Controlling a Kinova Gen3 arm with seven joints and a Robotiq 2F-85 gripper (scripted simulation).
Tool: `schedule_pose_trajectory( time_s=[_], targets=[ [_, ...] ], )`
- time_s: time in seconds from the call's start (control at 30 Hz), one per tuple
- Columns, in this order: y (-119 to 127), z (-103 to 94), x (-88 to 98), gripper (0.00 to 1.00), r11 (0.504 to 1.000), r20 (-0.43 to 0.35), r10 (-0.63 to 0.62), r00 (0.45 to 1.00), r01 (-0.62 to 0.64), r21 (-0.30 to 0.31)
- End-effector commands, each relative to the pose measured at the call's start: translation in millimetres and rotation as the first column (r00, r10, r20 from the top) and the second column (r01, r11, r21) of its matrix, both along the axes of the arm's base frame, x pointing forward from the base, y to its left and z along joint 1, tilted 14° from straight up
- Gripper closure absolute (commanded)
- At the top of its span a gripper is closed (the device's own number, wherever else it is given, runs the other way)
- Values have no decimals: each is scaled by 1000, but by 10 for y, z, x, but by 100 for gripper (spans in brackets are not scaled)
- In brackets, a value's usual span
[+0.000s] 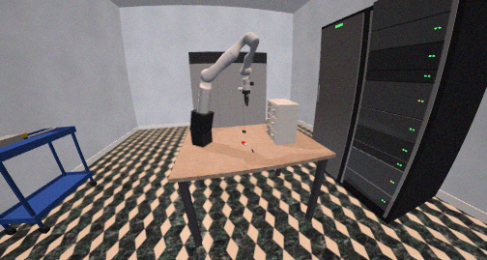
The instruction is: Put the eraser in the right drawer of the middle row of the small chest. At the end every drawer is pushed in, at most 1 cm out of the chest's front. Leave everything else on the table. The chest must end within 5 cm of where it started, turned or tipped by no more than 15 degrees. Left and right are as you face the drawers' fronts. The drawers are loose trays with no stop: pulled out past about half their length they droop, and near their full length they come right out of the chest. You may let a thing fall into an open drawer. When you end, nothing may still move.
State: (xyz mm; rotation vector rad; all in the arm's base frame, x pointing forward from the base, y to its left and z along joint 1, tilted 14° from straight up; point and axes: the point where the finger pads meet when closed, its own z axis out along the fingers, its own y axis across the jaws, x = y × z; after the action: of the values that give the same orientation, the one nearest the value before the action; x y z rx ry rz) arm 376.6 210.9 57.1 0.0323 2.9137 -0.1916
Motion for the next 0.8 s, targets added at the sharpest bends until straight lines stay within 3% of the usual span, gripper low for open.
schedule_pose_trajectory(
  time_s=[0.0,0.77],
  targets=[
    [6,4,0,0,1000,3,2,1000,-2,0],
    [2,-22,33,0,1000,44,7,999,-7,-1]
  ],
)
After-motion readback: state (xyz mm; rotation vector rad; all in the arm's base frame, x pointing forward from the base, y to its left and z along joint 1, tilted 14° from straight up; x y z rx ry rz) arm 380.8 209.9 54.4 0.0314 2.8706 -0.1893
